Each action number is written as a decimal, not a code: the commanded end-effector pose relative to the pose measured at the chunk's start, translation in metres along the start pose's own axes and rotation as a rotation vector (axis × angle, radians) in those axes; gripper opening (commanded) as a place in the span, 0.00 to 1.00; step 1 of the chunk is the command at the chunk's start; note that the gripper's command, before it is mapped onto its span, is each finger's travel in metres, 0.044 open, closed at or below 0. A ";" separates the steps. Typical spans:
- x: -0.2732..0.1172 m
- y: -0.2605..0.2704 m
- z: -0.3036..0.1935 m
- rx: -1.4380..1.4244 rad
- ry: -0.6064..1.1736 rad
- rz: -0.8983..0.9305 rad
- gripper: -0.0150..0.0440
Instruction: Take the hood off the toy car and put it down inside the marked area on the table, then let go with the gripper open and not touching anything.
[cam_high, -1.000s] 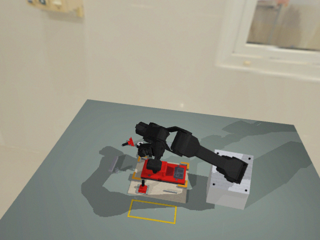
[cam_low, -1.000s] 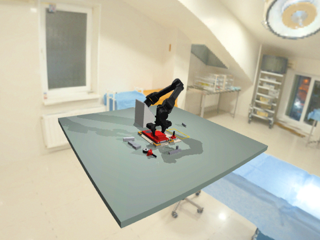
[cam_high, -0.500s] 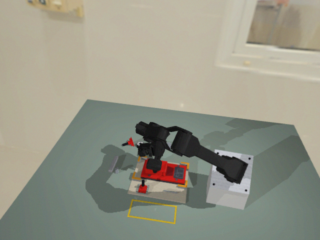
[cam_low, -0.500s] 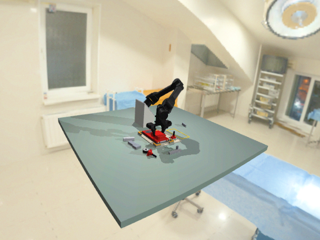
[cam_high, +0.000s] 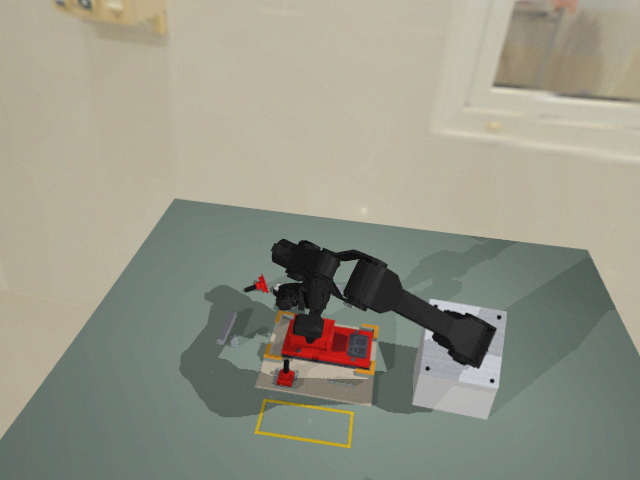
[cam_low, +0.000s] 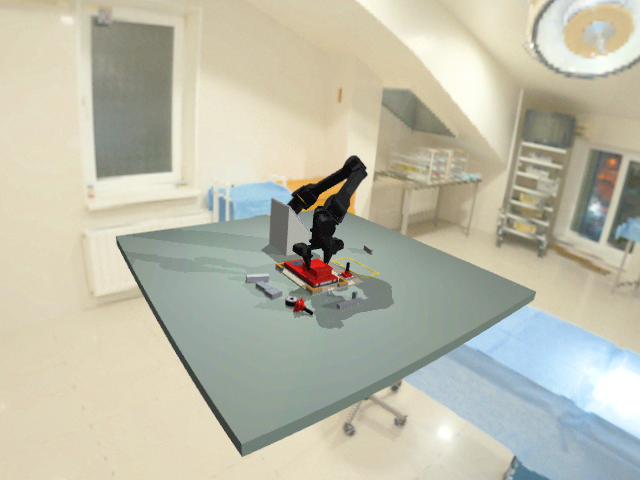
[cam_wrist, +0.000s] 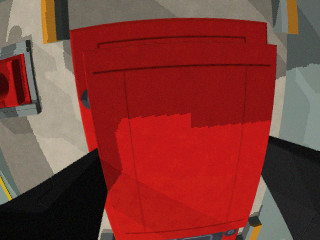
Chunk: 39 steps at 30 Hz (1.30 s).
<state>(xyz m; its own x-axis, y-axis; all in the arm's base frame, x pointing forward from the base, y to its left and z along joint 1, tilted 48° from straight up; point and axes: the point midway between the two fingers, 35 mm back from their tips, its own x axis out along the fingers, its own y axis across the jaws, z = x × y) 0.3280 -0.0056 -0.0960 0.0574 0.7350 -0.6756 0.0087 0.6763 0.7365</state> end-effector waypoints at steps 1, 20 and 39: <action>-0.004 -0.001 0.000 -0.004 0.000 -0.004 0.25; -0.016 -0.001 0.000 -0.004 0.000 -0.004 0.25; -0.054 0.001 0.000 0.000 -0.001 -0.003 0.25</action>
<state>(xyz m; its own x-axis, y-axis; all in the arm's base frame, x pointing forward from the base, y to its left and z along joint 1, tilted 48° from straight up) 0.3255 -0.0480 -0.0590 0.0630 0.7316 -0.6788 0.0068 0.6799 0.7333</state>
